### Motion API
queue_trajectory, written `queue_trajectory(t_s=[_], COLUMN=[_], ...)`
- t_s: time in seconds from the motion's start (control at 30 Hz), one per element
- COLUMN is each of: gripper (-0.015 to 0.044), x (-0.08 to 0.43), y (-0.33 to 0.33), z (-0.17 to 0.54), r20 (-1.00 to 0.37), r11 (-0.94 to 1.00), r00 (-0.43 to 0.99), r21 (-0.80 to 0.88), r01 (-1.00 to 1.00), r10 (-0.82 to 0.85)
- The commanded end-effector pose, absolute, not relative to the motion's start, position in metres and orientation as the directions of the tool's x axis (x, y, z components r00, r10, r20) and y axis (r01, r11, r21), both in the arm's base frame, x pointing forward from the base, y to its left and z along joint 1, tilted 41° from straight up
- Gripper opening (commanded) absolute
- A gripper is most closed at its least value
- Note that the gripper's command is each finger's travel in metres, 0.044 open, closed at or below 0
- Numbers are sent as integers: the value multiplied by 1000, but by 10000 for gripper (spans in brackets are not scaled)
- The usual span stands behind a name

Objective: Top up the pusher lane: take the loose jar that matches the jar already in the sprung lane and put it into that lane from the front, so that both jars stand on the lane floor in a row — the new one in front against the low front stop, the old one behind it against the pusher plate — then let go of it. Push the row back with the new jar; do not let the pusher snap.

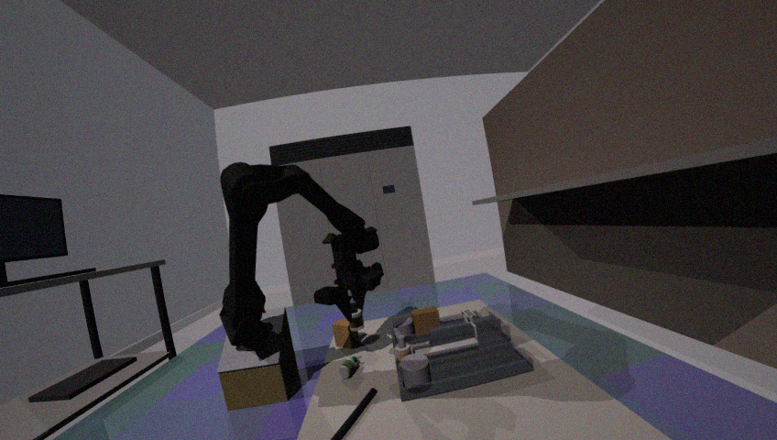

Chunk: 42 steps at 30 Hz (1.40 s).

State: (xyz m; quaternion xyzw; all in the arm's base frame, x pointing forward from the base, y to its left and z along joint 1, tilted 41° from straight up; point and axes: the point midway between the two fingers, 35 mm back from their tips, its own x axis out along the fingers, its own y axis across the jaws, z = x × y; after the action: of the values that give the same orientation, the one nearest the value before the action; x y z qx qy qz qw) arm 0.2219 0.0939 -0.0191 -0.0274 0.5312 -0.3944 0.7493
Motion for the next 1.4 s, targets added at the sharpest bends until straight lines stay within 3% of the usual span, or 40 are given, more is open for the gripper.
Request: queue_trajectory(t_s=[0.0, 0.77, 1.37], gripper=[0, 0, 0], x=[235, 292, 296], y=[87, 41, 23], z=[-17, -6, -24], r20=[-774, -756, -754], r11=[726, 759, 756], r00=[129, 131, 131], r21=[-504, -650, -653], r01=[468, -34, -49], r10=[-620, -642, -644])
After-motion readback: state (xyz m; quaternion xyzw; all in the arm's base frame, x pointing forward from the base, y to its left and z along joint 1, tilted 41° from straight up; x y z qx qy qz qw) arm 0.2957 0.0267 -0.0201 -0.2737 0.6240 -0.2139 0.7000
